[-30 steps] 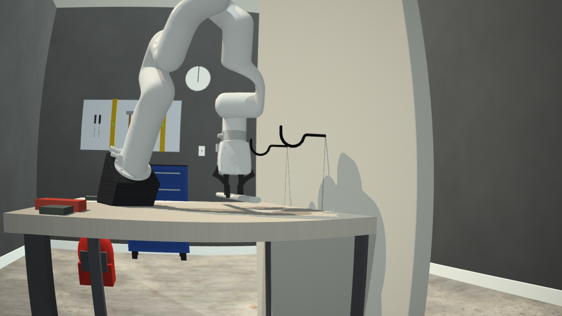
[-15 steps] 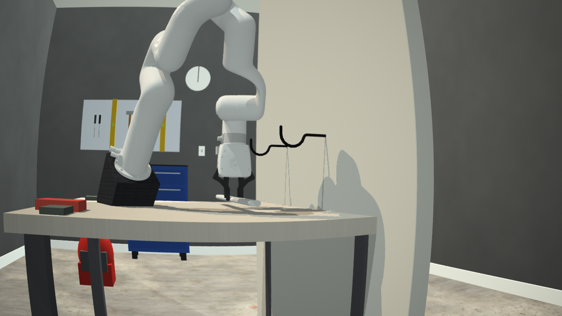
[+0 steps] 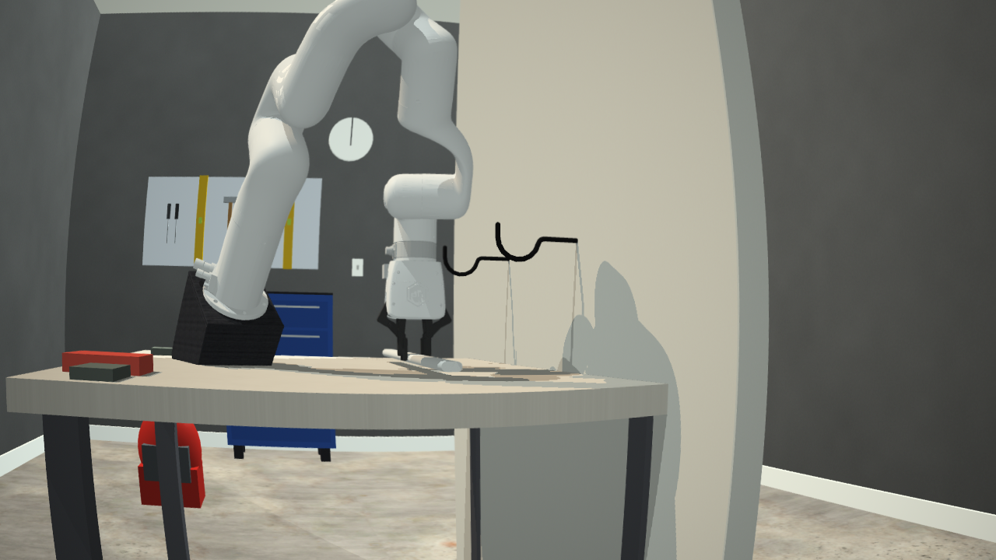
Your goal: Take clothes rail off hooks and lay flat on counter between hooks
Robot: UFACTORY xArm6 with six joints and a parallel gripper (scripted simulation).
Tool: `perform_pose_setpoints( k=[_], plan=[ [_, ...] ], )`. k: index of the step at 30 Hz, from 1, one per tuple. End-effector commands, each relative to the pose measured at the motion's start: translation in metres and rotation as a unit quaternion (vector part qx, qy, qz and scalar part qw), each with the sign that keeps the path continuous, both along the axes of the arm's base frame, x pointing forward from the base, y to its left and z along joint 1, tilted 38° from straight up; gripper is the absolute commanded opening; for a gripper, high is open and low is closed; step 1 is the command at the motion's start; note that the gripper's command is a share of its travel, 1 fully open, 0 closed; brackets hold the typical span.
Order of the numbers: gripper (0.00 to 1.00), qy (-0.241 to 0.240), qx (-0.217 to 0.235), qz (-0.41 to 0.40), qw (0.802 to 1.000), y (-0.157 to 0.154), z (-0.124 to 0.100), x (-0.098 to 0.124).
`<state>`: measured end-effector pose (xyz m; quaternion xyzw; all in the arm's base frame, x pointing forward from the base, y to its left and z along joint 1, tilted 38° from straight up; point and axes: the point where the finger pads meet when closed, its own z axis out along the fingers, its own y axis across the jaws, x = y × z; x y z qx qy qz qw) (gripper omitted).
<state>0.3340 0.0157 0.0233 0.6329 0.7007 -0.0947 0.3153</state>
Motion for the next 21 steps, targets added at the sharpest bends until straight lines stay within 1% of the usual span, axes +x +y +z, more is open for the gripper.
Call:
perform_pose_setpoints(
  k=[1,21],
  plan=[
    [0.00,-0.001,0.001,0.001,1.000,-0.0009,-0.0019,0.0018],
    [0.00,-0.001,0.001,0.001,1.000,-0.0054,-0.0085,0.0045]
  ],
)
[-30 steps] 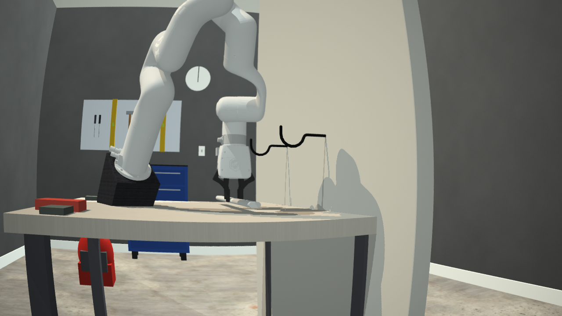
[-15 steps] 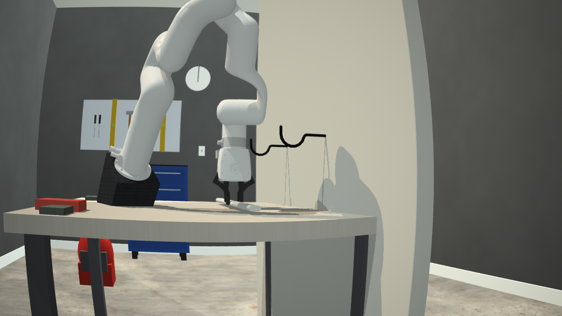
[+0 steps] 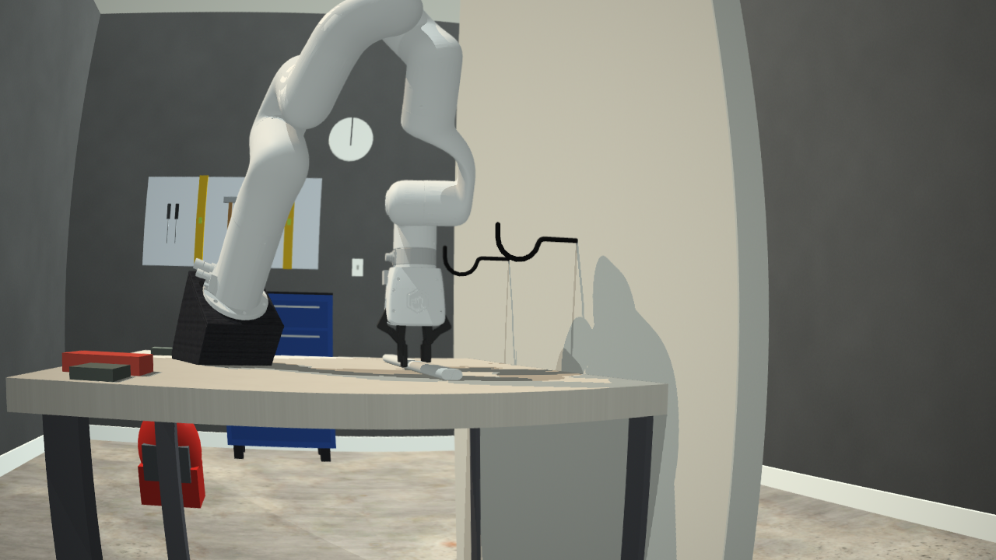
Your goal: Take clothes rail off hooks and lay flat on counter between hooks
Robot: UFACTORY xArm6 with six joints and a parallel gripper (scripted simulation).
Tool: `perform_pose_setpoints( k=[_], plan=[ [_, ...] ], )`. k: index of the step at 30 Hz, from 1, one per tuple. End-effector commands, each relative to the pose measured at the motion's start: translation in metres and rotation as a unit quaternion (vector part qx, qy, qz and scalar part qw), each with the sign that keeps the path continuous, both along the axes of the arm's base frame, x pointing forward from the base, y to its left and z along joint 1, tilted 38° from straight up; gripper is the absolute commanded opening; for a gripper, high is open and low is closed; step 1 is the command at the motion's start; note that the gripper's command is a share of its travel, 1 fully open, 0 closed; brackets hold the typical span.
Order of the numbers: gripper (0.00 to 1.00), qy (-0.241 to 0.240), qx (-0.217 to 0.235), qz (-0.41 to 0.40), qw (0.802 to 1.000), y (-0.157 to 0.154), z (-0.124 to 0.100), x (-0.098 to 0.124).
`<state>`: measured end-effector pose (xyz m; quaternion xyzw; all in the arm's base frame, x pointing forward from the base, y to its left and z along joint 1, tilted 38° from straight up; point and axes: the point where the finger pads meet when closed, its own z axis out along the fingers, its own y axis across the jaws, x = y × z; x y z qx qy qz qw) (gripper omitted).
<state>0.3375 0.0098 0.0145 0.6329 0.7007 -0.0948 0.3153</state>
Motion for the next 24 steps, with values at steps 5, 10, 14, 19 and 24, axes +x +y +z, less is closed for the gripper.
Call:
perform_pose_setpoints(
  k=[5,10,14,19,24],
  plan=[
    [0.00,-0.001,0.001,0.001,1.000,0.0005,0.0002,0.0009],
    [0.00,-0.001,0.001,0.001,1.000,0.0006,0.0002,0.0009],
    [0.00,-0.001,0.001,0.001,1.000,0.0006,0.0003,0.0009],
    [1.00,-0.001,0.001,0.001,1.000,0.0006,0.0003,0.0009],
    [1.00,-0.001,0.001,0.001,1.000,0.0005,0.0002,0.0009]
  ],
)
